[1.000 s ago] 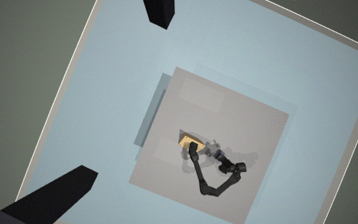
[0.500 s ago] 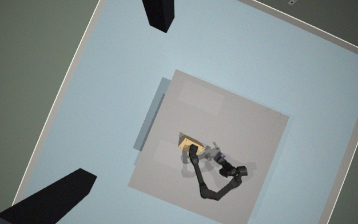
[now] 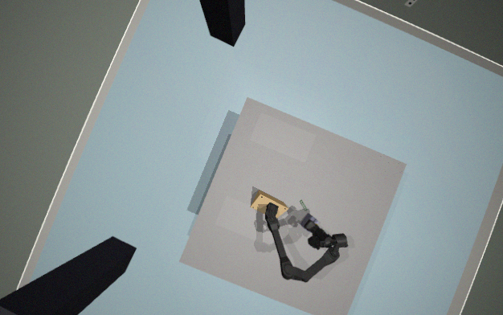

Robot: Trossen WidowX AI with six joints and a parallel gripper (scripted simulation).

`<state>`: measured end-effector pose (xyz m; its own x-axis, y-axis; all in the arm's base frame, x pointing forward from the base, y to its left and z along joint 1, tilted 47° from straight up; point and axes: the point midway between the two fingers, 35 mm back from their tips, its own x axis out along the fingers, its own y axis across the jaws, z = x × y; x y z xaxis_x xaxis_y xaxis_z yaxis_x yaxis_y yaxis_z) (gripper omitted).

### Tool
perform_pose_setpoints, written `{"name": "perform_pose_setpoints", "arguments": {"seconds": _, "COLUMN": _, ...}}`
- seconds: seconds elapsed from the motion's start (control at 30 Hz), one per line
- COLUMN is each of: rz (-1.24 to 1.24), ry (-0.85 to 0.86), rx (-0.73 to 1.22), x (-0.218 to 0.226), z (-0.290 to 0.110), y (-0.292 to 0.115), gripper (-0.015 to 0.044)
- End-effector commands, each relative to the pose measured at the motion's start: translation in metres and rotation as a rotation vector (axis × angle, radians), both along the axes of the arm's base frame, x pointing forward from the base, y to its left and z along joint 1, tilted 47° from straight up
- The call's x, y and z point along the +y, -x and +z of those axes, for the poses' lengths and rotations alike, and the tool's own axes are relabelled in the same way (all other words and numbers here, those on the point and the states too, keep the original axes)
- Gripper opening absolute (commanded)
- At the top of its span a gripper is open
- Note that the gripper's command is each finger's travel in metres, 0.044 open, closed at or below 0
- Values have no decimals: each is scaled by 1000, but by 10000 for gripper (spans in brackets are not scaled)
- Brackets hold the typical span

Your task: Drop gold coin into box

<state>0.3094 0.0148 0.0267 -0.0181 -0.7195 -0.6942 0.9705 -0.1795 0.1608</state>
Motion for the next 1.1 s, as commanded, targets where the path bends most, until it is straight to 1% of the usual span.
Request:
{"name": "perform_pose_setpoints", "arguments": {"seconds": 0.0, "rz": 8, "ry": 3, "rx": 11, "x": -2, "z": -2, "y": 2, "gripper": 0}}
{"name": "perform_pose_setpoints", "arguments": {"seconds": 1.07, "rz": 9, "ry": 4, "rx": 12, "x": -13, "z": -12, "y": 2, "gripper": 0}}
